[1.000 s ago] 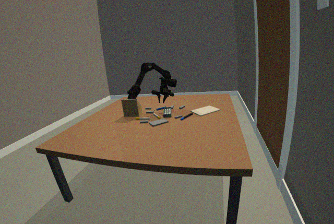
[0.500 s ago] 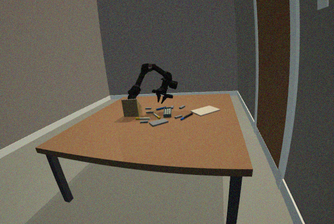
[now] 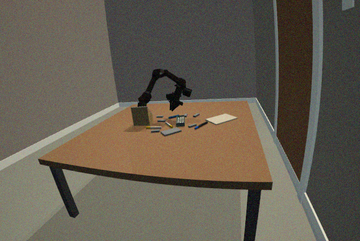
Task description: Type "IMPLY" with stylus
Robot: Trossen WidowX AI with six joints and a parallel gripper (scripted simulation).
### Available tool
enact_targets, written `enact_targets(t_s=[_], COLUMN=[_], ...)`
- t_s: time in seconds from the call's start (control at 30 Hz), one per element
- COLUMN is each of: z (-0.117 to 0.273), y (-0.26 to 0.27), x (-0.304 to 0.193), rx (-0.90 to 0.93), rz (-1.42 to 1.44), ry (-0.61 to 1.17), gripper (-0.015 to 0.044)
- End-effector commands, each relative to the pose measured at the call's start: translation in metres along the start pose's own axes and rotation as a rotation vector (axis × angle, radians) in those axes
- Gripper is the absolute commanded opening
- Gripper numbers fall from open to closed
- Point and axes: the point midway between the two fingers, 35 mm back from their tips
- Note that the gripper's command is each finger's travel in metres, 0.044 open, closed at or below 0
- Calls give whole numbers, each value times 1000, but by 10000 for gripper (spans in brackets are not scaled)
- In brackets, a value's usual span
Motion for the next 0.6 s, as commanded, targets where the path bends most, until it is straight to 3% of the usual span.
enact_targets(t_s=[0.0,0.57], z=[1,-9], y=[-1,-2], x=[0,-6], rx=[11,11], rz=[-53,-53], ry=[-7,-7], gripper=[150,150])
Point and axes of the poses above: the point midway between the two fingers, 35 mm back from their tips, its own z axis back along the fingers, its own y axis across the jaws, x = y × z, and after that the axes turned 11 degrees about -z, right-handed
